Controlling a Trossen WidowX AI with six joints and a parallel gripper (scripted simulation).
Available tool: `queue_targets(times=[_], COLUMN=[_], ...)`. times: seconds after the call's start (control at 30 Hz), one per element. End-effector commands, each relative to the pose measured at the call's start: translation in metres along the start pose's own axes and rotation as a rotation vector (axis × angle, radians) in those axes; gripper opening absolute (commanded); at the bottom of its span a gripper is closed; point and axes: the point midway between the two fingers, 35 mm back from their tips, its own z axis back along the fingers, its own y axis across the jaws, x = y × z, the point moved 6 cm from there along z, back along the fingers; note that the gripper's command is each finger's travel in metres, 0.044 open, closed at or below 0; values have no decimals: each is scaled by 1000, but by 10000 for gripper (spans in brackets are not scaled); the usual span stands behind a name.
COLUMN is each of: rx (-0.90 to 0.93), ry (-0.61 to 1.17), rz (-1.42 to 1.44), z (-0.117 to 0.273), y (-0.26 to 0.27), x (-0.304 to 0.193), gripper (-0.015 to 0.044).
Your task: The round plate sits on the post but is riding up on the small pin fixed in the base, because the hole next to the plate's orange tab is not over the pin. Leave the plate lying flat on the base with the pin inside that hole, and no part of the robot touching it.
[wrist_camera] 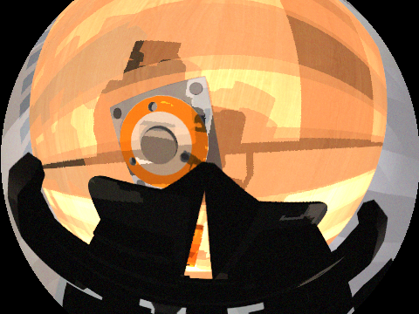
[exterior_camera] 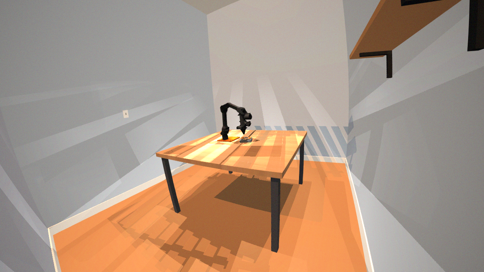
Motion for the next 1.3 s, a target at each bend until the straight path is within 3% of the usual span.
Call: queue_targets(times=[0.0, 0.23, 1.27], rx=[-4, -4, -3], ry=[15, 15, 18], rz=[7, 7, 7], z=[-16, -40, -42], y=[0, 0, 9], x=[-2, -4, -37], gripper=[0, 0, 0])
